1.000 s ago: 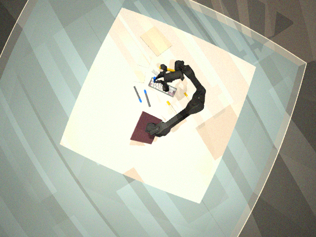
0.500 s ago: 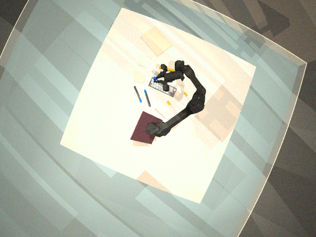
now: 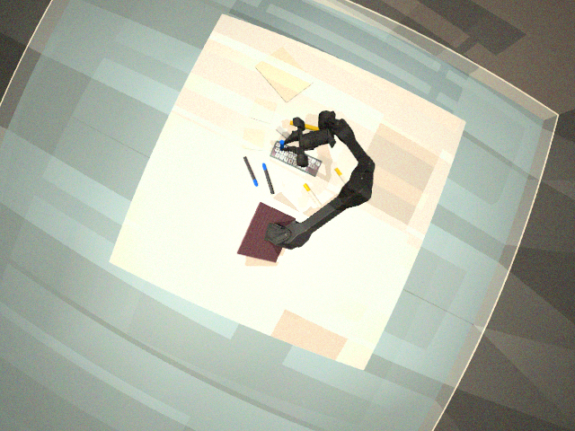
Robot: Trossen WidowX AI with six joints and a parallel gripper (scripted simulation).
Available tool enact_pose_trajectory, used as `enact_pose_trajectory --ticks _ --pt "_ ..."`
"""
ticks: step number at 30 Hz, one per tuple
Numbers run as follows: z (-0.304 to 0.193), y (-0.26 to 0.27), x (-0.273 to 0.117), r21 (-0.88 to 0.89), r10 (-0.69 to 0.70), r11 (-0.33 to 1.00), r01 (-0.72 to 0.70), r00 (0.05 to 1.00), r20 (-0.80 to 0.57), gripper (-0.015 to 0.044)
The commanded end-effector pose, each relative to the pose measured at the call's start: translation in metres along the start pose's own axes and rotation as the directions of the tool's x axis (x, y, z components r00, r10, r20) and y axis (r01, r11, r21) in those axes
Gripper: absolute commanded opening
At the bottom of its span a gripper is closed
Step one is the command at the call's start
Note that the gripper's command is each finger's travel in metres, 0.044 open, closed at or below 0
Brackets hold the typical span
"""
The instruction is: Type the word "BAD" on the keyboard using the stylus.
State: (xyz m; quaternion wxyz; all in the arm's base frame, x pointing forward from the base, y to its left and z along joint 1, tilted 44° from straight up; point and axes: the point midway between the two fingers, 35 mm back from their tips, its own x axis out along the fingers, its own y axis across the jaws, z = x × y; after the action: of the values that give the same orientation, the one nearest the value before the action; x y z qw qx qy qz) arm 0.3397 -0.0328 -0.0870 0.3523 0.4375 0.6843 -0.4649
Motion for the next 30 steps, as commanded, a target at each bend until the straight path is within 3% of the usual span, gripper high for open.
enact_pose_trajectory --ticks 1,30 --pt "0.002 0.0 0.002 -0.007 -0.003 1.0 0.003 1.0 0.004 0.0081" --pt "0.012 0.0 0.008 -0.007 -0.003 1.0 0.003 1.0 0.004 0.0081"
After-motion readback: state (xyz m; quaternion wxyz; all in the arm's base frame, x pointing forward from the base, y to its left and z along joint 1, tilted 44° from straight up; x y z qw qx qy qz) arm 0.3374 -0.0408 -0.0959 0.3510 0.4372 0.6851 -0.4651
